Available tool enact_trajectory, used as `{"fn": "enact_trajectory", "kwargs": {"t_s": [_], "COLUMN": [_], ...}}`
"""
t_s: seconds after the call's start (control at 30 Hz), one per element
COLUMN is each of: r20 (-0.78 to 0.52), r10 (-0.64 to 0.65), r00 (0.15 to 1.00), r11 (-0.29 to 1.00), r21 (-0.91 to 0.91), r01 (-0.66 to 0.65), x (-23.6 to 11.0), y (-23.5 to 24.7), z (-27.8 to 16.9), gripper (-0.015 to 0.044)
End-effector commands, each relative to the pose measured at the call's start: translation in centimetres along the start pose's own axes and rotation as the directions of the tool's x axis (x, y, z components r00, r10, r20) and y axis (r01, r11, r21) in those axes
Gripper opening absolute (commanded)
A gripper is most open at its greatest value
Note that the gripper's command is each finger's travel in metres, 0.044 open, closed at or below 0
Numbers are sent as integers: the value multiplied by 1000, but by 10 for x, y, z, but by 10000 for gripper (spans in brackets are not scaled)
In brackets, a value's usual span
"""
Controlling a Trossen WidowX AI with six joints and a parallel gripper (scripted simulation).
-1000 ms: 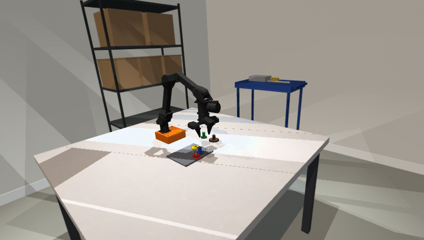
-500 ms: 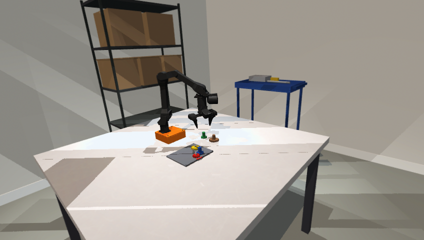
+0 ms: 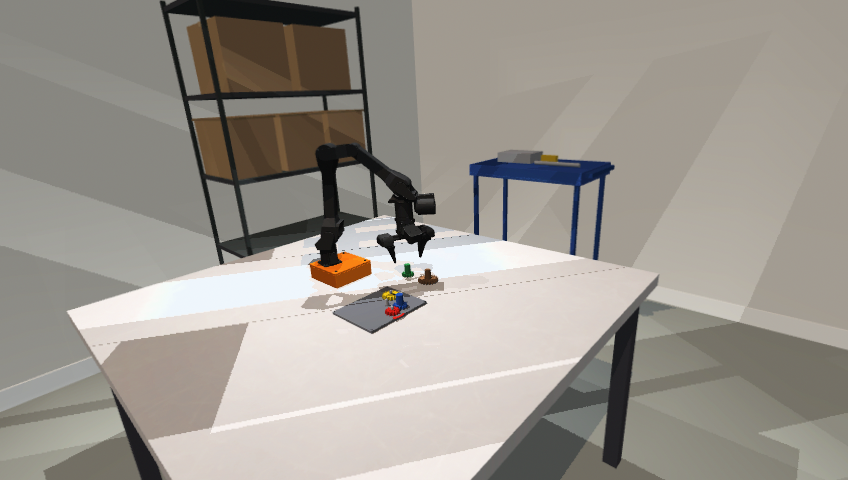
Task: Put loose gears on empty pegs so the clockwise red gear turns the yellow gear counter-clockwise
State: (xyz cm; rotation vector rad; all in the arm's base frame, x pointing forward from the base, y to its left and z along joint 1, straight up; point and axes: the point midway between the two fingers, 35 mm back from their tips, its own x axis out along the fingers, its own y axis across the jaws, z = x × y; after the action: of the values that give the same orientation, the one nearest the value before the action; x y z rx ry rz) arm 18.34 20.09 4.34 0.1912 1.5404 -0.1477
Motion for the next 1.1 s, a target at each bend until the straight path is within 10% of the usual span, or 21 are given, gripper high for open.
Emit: {"fn": "enact_trajectory", "kwargs": {"t_s": [0.0, 0.67, 1.07], "r20": [-9, -9, -9], "r10": [-9, -10, -10], "r00": [1000, 1000, 1000], "r11": [1000, 1000, 1000], "r21": [3, 3, 3], "r01": [9, 10, 10], "x": [9, 27, 27], "y": [-2, -3, -3], "z": [-2, -2, -2], "gripper": [440, 440, 125]}}
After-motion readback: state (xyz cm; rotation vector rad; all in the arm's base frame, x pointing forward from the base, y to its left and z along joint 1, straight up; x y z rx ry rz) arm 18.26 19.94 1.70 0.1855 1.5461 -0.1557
